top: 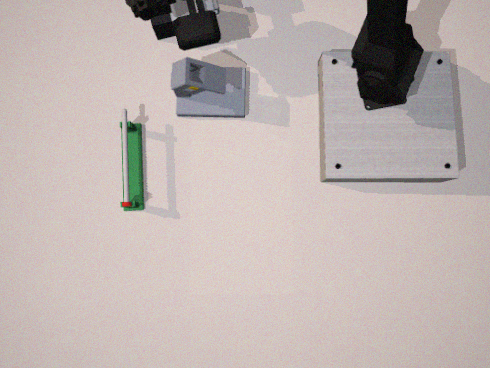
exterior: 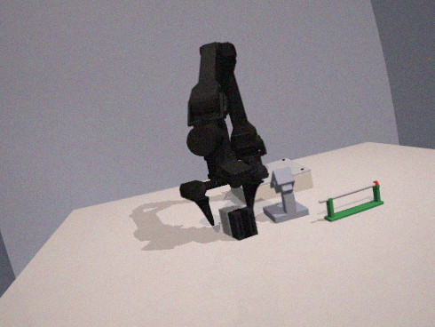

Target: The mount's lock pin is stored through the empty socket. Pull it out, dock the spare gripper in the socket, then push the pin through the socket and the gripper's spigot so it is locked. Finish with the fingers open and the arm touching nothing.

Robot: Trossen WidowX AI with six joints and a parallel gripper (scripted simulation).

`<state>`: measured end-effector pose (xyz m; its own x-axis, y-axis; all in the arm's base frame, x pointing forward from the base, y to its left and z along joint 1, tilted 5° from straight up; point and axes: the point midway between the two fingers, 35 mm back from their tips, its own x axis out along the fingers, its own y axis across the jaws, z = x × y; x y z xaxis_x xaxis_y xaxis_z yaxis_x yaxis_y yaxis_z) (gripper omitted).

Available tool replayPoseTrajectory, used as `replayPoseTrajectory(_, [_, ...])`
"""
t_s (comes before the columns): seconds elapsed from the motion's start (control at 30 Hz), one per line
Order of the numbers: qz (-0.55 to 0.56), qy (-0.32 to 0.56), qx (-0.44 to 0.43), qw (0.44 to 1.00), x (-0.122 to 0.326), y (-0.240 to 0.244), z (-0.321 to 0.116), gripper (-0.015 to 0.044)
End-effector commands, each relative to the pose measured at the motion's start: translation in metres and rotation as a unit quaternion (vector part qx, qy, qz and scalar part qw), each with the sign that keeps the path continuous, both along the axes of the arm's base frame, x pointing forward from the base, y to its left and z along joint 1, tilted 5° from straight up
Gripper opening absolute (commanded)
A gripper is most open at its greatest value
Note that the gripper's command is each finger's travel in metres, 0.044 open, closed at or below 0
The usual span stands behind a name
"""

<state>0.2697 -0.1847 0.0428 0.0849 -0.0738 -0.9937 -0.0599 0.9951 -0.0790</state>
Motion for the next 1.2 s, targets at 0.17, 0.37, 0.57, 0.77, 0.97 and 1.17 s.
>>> replayPoseTrajectory(0.17, [0.002,0.004,0.001,1.0,-0.001,0.0,-0.017,0.044])
replayPoseTrajectory(0.37, [0.002,0.004,0.001,1.0,-0.001,0.0,-0.019,0.044])
replayPoseTrajectory(0.57, [0.002,0.004,0.001,1.0,-0.001,0.0,-0.019,0.0282])
replayPoseTrajectory(0.77, [0.002,0.004,0.001,1.0,-0.001,0.0,-0.019,0.0184])
replayPoseTrajectory(0.97, [0.002,0.004,0.001,1.0,-0.001,0.0,-0.019,0.0124])
replayPoseTrajectory(1.17, [0.002,0.004,0.001,1.0,-0.002,0.0,-0.001,0.0])
